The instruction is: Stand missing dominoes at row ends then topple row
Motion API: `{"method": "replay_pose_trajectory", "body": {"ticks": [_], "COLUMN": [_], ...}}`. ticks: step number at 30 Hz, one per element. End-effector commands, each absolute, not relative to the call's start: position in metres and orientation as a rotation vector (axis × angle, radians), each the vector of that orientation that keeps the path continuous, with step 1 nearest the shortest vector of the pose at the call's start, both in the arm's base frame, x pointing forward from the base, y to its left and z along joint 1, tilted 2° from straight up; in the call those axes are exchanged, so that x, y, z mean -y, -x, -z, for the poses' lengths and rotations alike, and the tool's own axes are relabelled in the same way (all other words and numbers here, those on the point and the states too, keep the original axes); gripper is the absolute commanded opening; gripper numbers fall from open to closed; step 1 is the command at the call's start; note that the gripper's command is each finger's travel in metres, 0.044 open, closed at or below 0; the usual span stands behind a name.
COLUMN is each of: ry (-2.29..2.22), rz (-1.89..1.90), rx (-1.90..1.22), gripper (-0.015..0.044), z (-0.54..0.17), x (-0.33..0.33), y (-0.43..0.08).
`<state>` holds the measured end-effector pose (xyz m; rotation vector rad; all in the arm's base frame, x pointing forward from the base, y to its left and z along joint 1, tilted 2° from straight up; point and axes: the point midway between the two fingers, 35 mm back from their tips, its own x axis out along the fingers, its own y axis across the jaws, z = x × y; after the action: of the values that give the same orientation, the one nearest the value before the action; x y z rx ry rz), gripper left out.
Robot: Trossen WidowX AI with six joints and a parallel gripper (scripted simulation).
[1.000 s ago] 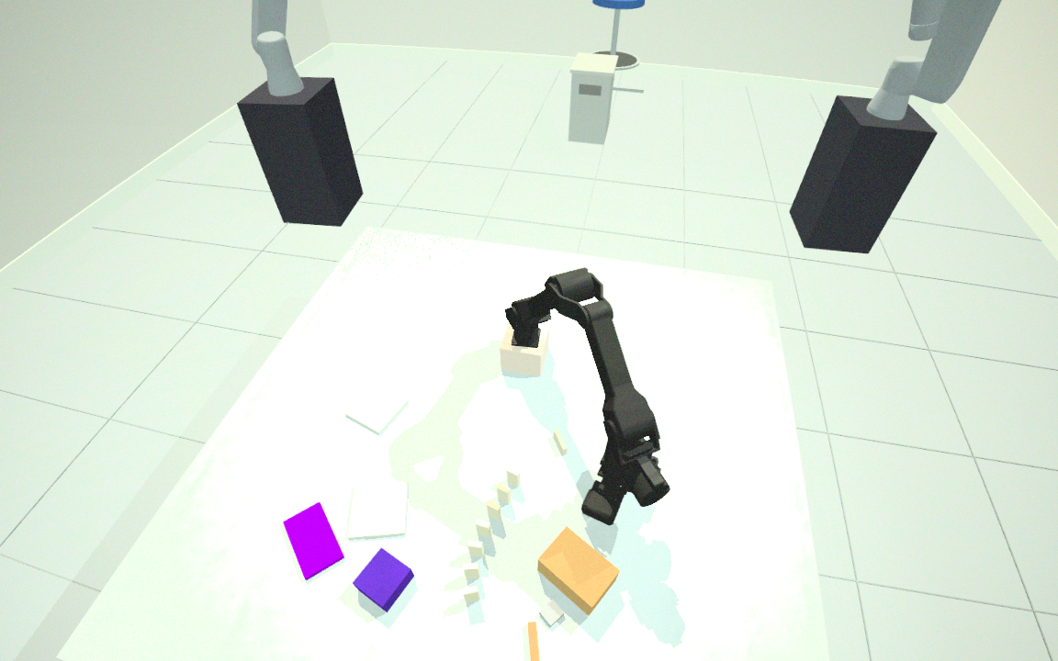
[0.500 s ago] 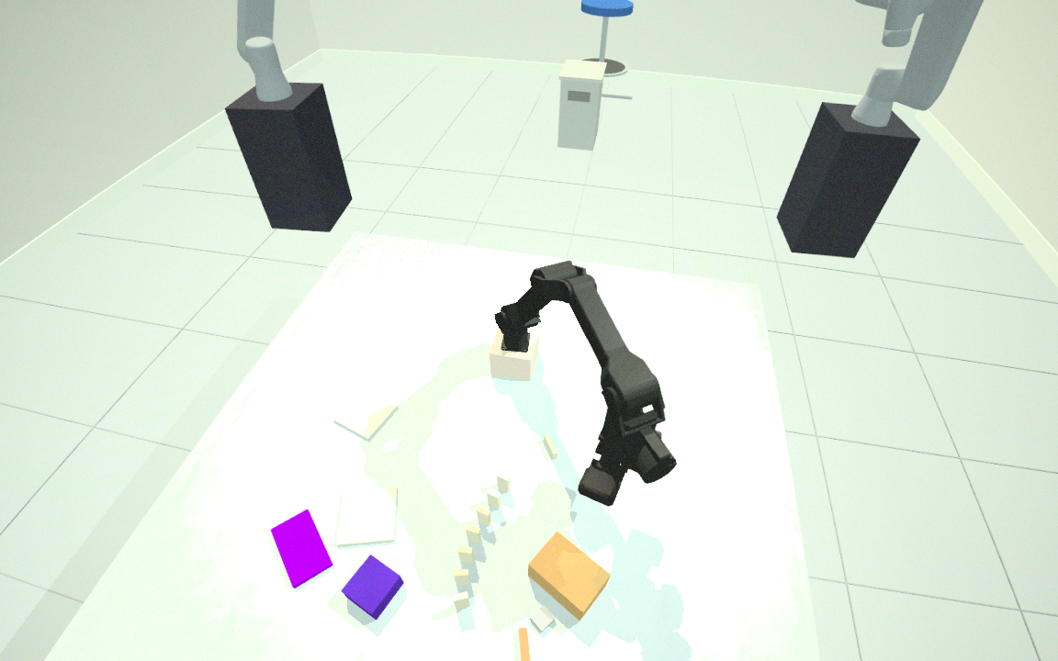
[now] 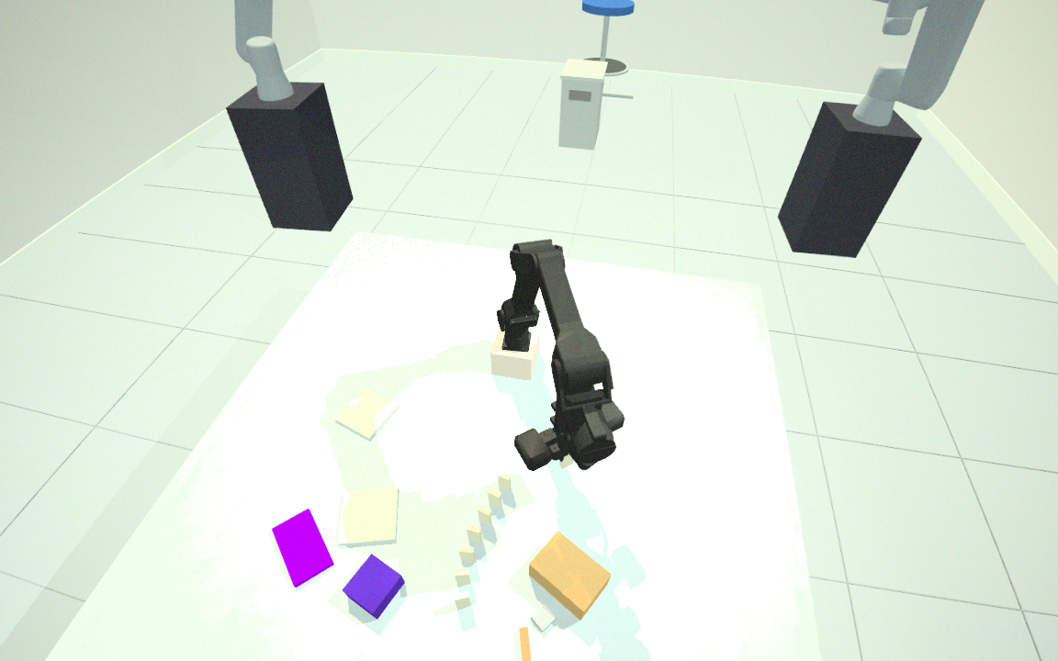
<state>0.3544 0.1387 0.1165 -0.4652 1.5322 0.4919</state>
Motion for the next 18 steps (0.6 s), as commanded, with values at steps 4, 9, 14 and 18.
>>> {"method": "replay_pose_trajectory", "body": {"ticks": [4,9,14,18], "ry": [-0.151,-0.269,-0.269,-0.269], "rz": [0.145,0.266,0.266,0.266], "rx": [-1.578,-1.568,-1.568,-1.568], "gripper": [0.0107,0.0107,0.0107,0.0107], "z": [-0.115,-0.113,-0.113,-0.113], "x": [-0.048,-0.033,-0.033,-0.033], "y": [-0.321,-0.311,-0.311,-0.311]}}
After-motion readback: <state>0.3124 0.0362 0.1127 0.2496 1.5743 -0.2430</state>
